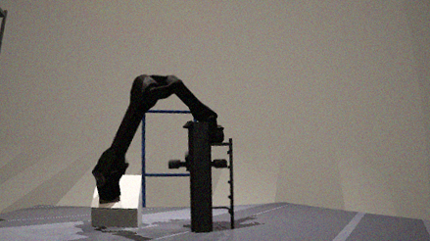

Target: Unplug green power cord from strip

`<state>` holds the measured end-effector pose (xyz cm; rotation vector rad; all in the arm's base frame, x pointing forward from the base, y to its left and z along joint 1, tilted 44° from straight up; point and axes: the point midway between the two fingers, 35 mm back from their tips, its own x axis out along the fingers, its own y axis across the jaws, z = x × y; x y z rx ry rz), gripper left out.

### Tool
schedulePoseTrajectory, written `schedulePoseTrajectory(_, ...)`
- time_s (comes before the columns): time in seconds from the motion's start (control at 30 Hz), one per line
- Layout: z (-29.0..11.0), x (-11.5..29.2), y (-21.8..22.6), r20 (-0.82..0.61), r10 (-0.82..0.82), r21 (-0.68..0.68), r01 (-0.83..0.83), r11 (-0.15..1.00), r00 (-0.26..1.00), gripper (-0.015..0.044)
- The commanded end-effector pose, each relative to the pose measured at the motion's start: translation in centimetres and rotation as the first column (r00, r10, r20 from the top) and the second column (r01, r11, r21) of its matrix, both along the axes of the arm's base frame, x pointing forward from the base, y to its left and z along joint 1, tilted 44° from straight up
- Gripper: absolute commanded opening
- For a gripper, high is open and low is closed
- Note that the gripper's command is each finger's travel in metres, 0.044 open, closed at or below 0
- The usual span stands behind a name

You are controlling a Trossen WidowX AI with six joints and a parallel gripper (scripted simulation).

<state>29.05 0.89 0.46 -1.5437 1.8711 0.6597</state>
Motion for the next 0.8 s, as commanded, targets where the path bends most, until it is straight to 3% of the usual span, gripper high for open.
schedulePoseTrajectory(0.0,-0.6,0.0,0.6,0.001,-0.004,0.003,0.004,1.000,1.000,0.0000)
schedulePoseTrajectory(0.77,-3.2,0.1,3.2,0.001,-0.003,0.002,0.003,1.000,1.000,0.0000)
